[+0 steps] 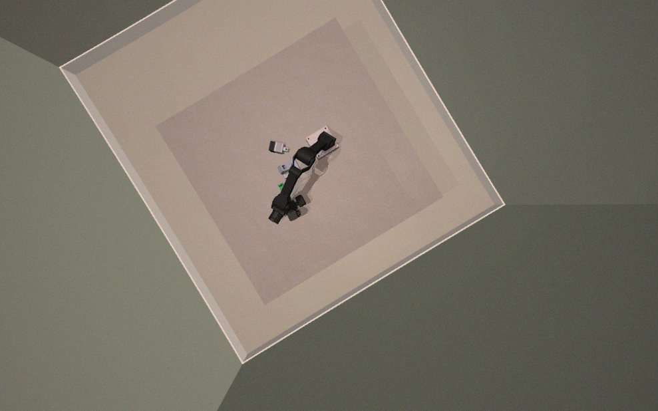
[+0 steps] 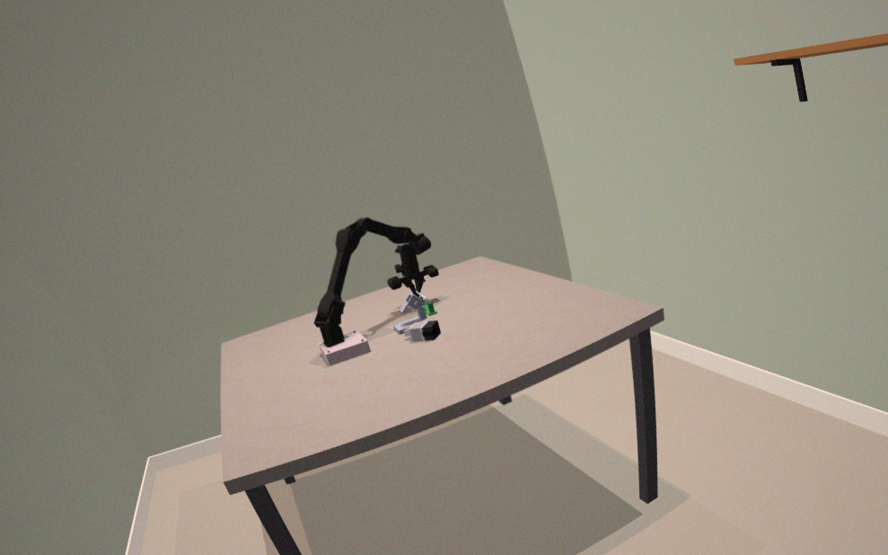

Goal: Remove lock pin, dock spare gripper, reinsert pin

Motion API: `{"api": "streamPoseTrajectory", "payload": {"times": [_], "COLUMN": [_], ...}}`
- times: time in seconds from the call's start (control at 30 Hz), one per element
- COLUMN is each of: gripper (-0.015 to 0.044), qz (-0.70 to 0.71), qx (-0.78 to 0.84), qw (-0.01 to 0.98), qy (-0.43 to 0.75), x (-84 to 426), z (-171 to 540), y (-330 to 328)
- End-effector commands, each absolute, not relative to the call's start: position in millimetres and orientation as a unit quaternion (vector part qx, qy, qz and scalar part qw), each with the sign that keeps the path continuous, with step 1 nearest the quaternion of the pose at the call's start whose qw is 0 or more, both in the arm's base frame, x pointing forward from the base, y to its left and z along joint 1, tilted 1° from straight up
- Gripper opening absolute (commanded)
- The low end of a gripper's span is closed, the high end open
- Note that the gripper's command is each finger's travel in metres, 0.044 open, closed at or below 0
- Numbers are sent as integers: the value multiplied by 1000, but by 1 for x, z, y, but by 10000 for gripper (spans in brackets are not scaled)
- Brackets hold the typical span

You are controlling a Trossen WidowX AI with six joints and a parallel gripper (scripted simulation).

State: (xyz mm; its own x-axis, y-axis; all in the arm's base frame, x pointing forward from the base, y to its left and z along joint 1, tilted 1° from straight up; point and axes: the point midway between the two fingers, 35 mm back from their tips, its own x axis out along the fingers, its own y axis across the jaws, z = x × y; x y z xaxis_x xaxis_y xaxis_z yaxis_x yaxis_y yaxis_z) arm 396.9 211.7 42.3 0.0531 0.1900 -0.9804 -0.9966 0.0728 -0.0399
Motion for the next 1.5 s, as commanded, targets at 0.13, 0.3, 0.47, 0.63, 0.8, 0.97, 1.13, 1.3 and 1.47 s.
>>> {"api": "streamPoseTrajectory", "payload": {"times": [0.13,0.3,0.47,0.63,0.8,0.97,1.13,1.3,1.47], "gripper": [0,0,0,131,200,200,200,200,200], "qz": [516,516,516,517,517,517,518,517,517], "qx": [-442,-442,-442,-443,-443,-443,-443,-443,-443], "qw": [574,574,574,574,574,574,571,572,572], "qy": [456,456,456,455,455,455,458,457,457], "x": [396,396,396,396,396,396,394,394,393], "z": [36,36,36,37,37,47,58,72,85], "y": [211,211,211,211,211,211,210,210,210]}}
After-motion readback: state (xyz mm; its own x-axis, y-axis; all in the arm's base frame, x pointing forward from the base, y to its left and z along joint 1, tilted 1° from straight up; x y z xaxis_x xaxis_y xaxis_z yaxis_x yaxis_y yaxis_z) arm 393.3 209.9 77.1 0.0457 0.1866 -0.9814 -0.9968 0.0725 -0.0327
